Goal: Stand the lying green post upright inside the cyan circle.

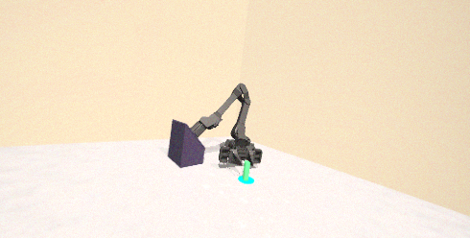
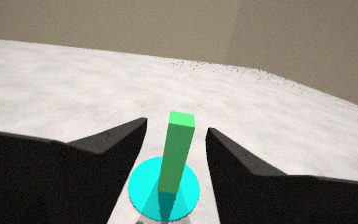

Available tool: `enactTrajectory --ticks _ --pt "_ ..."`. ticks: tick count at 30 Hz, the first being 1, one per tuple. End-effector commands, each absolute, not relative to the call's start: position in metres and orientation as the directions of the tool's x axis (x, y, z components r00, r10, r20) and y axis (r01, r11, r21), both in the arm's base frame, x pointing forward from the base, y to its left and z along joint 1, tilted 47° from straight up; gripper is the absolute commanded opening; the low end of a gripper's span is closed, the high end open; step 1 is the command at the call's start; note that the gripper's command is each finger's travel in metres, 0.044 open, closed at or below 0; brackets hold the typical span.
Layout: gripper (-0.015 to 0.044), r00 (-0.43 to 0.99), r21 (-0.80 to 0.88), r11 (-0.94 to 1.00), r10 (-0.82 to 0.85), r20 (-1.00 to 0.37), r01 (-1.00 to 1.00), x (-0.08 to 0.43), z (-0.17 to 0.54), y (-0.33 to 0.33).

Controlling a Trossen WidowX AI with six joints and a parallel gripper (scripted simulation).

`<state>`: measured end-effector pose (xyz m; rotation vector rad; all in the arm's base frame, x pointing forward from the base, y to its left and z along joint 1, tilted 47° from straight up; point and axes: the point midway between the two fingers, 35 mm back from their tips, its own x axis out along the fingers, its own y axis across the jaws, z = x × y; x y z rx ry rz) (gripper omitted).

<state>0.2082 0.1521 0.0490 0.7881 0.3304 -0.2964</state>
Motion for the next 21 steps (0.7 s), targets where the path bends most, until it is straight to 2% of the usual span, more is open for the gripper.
enactTrajectory --ticks 1,4,5,21 --pt "0.0311 0.91 0.645 0.664 -0.137 -0.391 0.378 0.209 0.05 0.153" --pt "0.039 0.91 0.645 0.664 -0.137 -0.391 0.378 0.209 0.05 0.153" --pt "0.04 0.91 0.645 0.664 -0.137 -0.391 0.378 0.209 0.05 0.153" --pt "0.04 0.908 0.652 0.654 -0.138 -0.395 0.383 0.216 0.089 0.119"
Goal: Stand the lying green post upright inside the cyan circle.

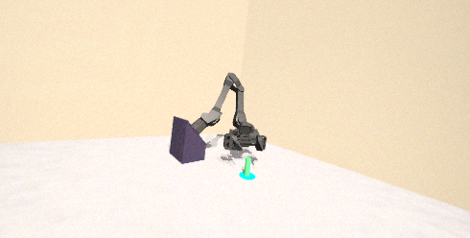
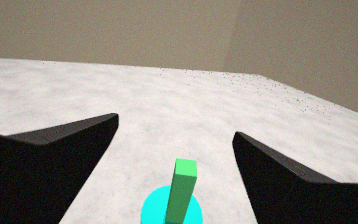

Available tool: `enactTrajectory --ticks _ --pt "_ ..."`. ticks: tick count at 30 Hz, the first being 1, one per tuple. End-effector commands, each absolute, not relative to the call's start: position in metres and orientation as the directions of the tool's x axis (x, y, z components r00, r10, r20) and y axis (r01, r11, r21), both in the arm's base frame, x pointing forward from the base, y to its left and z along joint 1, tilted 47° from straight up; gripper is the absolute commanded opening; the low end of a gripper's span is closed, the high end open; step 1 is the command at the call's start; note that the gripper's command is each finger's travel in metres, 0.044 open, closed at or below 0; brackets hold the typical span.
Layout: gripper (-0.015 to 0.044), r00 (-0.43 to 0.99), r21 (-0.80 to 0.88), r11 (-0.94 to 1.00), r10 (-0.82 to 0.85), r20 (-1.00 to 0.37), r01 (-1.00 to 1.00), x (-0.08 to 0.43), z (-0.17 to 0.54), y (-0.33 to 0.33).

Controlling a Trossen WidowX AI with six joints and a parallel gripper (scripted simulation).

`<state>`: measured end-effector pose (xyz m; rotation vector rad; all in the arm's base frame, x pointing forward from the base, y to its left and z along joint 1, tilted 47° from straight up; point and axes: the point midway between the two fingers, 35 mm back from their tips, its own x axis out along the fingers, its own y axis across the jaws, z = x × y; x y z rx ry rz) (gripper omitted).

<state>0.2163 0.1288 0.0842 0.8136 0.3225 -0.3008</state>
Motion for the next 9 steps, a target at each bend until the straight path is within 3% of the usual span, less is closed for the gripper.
enactTrajectory --ticks 1,9 --pt "0.04 0.908 0.652 0.654 -0.138 -0.395 0.383 0.216 0.091 0.116" --pt "0.04 0.913 0.658 0.653 -0.137 -0.384 0.375 0.215 0.108 0.095"
